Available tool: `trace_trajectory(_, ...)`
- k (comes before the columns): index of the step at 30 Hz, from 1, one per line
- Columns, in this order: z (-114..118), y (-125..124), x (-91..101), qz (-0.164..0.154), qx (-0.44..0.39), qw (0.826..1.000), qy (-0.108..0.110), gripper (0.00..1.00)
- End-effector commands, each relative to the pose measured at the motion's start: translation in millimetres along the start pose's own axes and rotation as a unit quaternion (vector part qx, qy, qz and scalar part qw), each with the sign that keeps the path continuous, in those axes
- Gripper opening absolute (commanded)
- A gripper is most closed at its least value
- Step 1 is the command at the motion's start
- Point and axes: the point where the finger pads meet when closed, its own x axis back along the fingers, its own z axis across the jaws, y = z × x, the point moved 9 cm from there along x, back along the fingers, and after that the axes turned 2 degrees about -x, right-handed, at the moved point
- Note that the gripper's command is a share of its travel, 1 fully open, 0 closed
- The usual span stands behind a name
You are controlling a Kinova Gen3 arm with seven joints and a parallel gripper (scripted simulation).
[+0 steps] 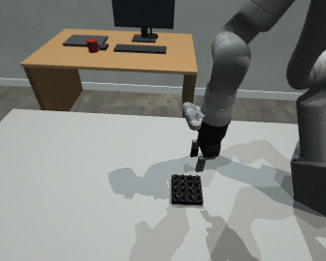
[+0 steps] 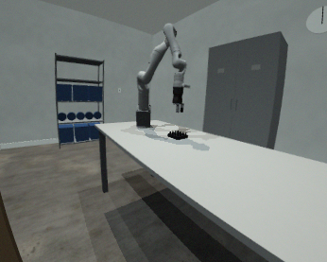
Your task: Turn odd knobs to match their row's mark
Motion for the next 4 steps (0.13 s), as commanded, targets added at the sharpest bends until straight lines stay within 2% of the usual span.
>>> trace_trajectory(1,-0.1,-0.2,0.2,0.000,0.000,1.000,0.000,1.00)
trace_trajectory(4,-0.1,-0.2,0.2,0.000,0.000,1.000,0.000,1.00)
